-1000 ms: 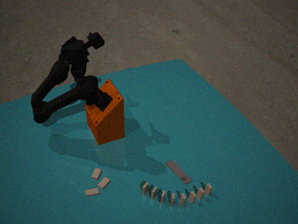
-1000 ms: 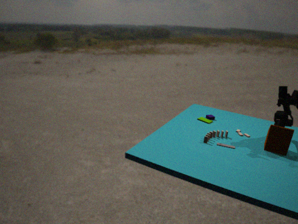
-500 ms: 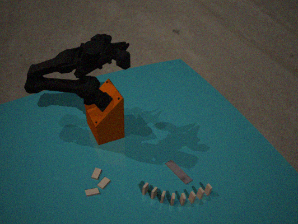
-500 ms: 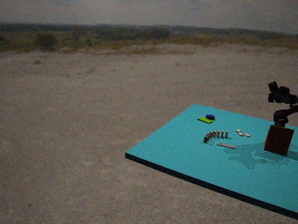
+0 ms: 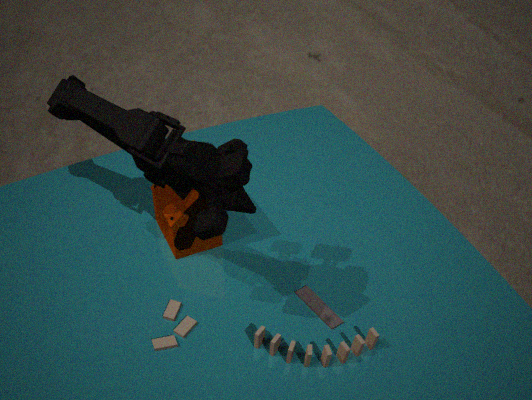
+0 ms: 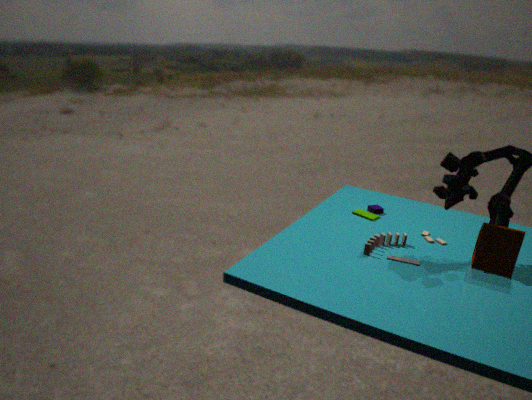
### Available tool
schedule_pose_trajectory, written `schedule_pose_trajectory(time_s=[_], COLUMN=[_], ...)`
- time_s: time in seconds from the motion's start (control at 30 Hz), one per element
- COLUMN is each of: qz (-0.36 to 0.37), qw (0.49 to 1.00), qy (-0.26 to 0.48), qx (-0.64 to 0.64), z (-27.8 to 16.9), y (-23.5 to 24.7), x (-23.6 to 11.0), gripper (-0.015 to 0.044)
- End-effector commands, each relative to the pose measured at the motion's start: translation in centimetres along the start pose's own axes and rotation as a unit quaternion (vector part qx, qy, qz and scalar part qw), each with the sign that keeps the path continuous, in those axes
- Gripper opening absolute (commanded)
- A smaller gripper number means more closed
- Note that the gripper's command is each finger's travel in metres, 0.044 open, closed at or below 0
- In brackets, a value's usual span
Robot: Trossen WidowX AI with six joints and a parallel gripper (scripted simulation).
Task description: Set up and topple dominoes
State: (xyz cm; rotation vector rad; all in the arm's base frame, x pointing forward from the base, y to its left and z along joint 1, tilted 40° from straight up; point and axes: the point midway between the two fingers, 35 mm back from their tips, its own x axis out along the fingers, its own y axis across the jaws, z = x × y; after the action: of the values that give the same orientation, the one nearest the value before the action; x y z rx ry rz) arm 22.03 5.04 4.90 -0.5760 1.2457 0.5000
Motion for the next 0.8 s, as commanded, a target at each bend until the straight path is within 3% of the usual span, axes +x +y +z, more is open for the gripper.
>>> schedule_pose_trajectory(time_s=[0.0, 0.27, 0.77], qz=[-0.08, -0.216, -0.218], qw=[0.991, 0.917, 0.915], qy=[0.093, 0.319, 0.324], qx=[0.052, 0.102, 0.102], z=[-2.6, -10.8, -11.0], y=[-4.9, -13.0, -13.2], x=[1.3, 2.0, 2.0], gripper=[0.0, 0.0, 0.0])
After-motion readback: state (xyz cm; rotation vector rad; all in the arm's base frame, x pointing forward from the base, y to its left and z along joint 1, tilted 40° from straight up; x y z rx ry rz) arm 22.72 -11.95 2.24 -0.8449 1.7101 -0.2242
